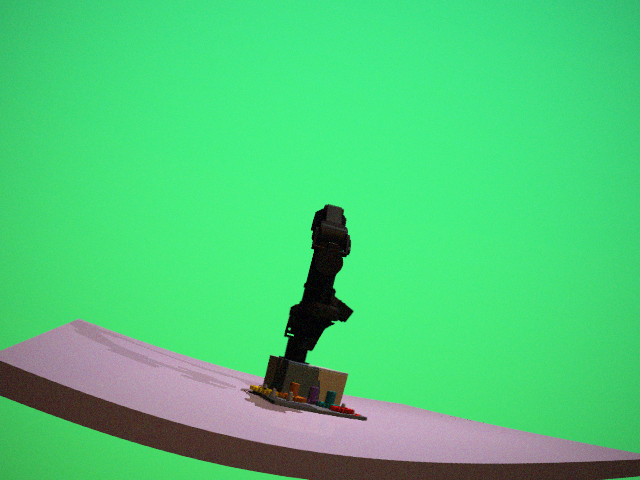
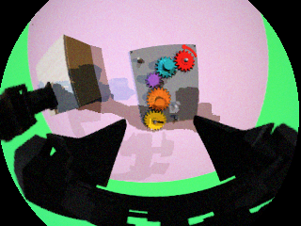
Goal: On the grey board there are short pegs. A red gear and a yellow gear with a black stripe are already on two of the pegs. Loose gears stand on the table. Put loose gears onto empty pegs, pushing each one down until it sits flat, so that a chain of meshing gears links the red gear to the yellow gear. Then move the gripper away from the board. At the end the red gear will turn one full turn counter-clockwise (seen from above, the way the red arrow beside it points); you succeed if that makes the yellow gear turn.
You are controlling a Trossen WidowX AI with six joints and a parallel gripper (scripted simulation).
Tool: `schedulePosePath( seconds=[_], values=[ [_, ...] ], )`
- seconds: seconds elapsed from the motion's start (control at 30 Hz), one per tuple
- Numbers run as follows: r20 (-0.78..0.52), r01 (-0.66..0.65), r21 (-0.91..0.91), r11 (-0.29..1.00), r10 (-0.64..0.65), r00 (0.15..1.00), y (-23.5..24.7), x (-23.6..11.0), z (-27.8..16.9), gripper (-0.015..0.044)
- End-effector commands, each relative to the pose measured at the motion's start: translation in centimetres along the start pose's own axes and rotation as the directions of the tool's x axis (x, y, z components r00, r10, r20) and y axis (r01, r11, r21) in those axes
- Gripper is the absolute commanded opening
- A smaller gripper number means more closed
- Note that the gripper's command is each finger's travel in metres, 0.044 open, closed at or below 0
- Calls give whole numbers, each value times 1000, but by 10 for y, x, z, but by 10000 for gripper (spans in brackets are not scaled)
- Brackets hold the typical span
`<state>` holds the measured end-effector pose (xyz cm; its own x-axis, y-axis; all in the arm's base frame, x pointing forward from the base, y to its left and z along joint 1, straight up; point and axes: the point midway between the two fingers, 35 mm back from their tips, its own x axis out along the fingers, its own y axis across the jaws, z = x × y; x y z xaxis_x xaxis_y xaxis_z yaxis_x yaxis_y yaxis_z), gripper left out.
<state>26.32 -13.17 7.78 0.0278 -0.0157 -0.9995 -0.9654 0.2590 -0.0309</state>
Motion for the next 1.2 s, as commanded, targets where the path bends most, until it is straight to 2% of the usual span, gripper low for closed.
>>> schedulePosePath(
  seconds=[0.0, 0.83, 1.17],
  values=[
    [0, 2, -1, 1000, -2, 1000, 0, -1, 0, 440],
    [0, 2, -1, 1000, -2, 1000, -1, -1, 2, 440],
    [29, 22, 12, 1000, -22, 999, -7, -20, 137, 440]
  ],
)
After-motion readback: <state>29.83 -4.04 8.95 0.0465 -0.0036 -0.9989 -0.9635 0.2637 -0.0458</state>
